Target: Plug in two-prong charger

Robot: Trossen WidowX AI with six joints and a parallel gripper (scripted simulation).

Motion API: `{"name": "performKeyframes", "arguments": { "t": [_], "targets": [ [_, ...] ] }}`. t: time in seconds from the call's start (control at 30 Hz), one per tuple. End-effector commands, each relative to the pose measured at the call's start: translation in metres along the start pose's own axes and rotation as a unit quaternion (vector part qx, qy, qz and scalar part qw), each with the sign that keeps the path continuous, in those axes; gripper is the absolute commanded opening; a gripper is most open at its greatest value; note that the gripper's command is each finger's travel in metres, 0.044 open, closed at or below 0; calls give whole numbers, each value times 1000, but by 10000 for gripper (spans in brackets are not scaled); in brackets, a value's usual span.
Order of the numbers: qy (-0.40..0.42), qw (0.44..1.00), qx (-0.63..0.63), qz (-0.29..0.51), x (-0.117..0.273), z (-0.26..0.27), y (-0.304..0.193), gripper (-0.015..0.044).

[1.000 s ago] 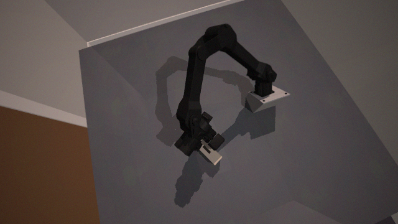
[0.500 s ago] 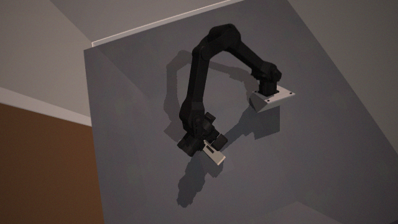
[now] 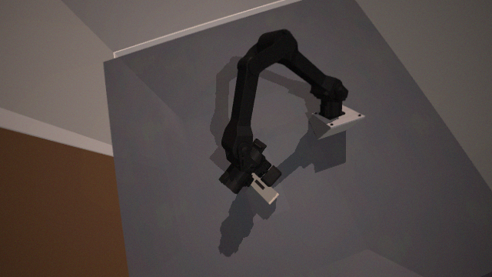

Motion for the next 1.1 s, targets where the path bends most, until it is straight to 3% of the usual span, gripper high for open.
{"name": "performKeyframes", "arguments": {
  "t": [0.0, 1.07],
  "targets": [
    [0, 1000, -9, -14, 1, -1, 5, 0],
    [0, 1000, -9, -14, 3, -1, 4, 0]
  ]
}}
Point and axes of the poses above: the point midway between the two fingers, 35 mm back from their tips, its own x axis back along the fingers, its own z axis across the jaws, y = z × x, the point moved 9 cm from there along x, back along the fingers
